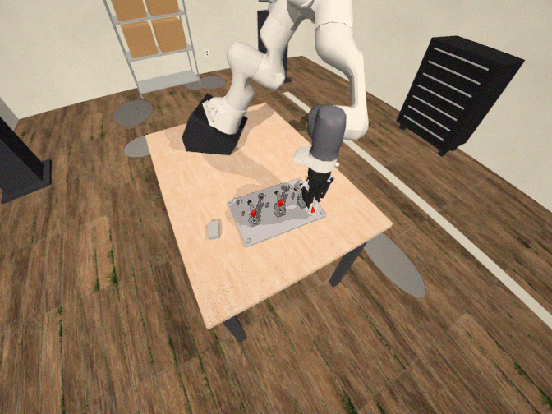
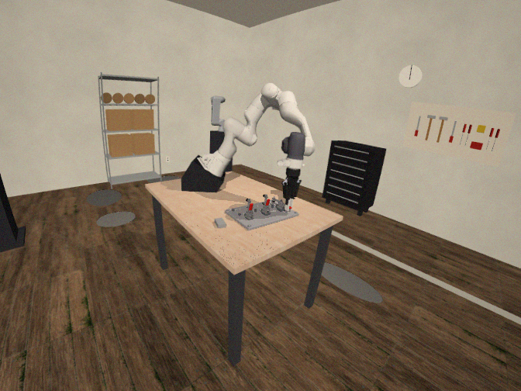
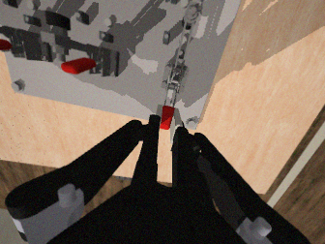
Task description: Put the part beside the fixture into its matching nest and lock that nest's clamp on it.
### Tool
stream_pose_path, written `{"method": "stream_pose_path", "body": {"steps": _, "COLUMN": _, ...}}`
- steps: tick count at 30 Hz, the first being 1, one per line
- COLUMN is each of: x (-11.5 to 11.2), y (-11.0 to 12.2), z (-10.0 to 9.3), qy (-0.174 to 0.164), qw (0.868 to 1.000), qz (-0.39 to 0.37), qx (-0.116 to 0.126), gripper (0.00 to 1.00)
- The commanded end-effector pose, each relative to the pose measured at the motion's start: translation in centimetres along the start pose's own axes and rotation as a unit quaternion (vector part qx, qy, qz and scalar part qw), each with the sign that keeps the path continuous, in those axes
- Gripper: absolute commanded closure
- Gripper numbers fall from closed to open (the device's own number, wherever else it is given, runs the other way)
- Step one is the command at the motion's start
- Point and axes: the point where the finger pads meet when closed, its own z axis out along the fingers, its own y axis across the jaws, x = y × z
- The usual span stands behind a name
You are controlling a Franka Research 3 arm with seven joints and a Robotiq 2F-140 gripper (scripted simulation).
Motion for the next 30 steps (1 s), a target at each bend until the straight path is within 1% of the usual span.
{"method": "stream_pose_path", "body": {"steps": 1, "x": 0.0, "y": 0.2, "z": 0.1, "qy": 0.001, "qw": 1.000, "qz": -0.002, "qx": -0.001, "gripper": 1.00}}
{"method": "stream_pose_path", "body": {"steps": 17, "x": 0.2, "y": 0.2, "z": -0.3, "qy": 0.001, "qw": 1.000, "qz": -0.002, "qx": -0.001, "gripper": 1.00}}
{"method": "stream_pose_path", "body": {"steps": 30, "x": 0.7, "y": 0.2, "z": -1.3, "qy": 0.001, "qw": 1.000, "qz": -0.002, "qx": -0.001, "gripper": 1.00}}
